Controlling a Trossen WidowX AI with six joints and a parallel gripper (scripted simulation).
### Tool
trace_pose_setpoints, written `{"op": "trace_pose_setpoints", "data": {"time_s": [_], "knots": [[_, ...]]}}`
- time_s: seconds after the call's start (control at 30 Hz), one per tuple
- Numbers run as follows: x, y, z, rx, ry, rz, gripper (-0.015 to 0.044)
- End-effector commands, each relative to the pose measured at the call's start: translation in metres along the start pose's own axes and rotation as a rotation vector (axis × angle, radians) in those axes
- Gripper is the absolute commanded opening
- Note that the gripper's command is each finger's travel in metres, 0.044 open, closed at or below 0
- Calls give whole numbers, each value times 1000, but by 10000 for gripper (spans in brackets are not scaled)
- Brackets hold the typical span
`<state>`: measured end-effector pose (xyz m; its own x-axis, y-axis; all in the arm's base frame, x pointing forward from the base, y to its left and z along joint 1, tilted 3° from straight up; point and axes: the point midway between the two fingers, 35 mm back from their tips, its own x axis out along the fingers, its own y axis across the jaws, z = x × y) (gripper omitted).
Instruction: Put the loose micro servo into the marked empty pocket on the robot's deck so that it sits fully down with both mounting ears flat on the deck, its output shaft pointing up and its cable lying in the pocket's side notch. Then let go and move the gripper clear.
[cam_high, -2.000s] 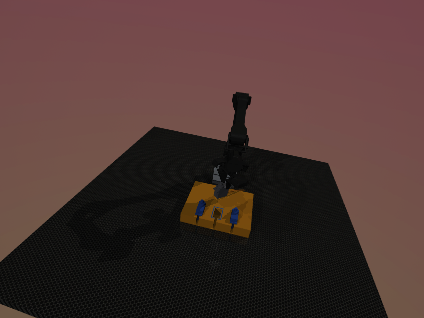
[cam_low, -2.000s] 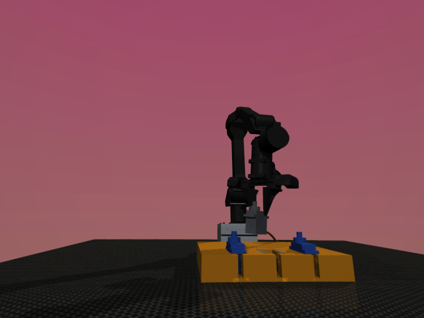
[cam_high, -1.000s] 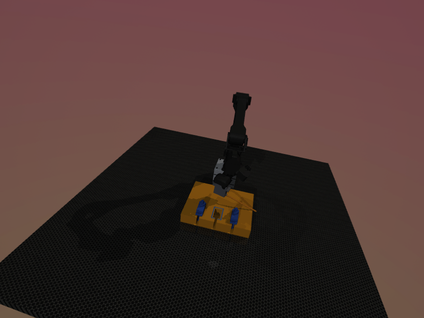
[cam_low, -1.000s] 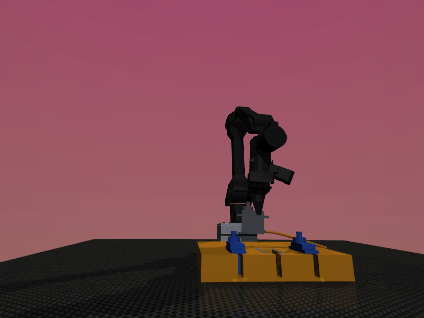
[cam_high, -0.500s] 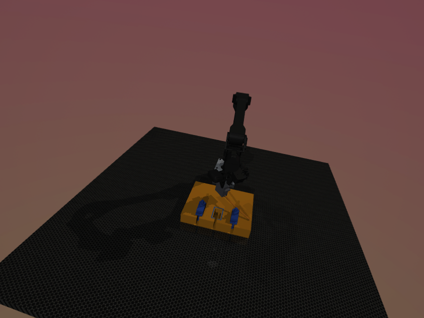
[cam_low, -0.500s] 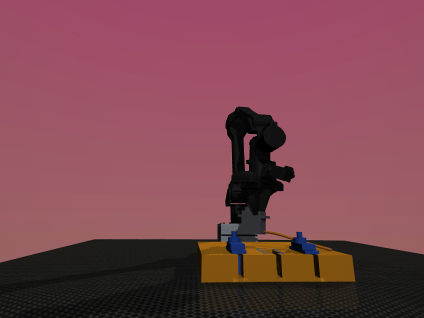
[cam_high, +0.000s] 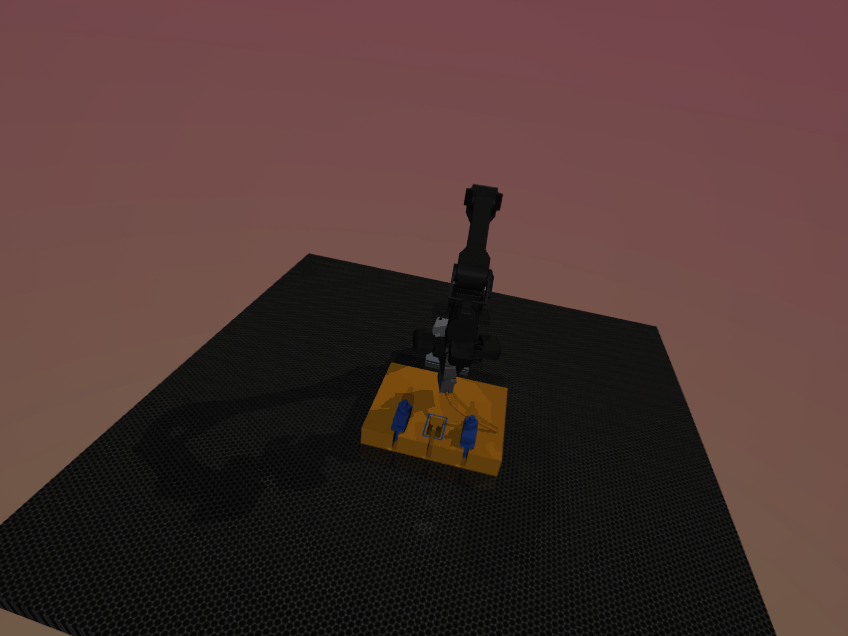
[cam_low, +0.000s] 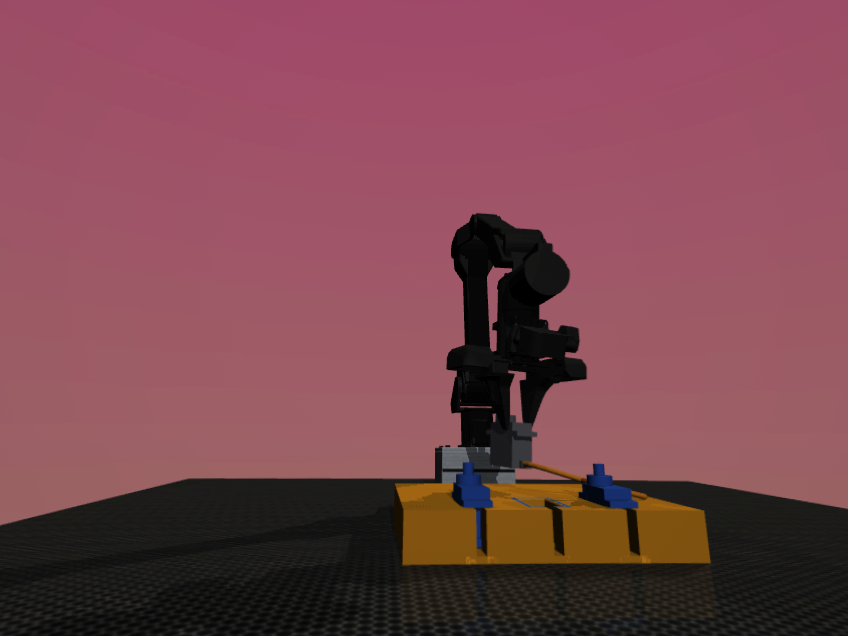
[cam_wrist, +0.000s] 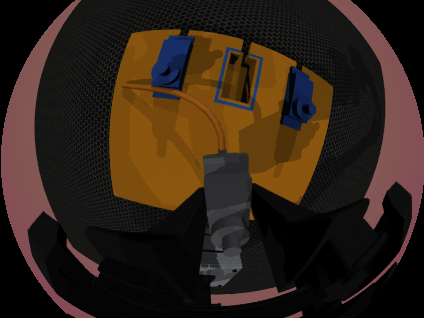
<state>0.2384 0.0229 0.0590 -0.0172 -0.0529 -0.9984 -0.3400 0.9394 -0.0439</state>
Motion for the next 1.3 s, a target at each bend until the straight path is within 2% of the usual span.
{"op": "trace_pose_setpoints", "data": {"time_s": [0.0,1.27], "knots": [[0,0,0,154,-3,5,0],[0,-3,0,1471,10,22,0]]}}
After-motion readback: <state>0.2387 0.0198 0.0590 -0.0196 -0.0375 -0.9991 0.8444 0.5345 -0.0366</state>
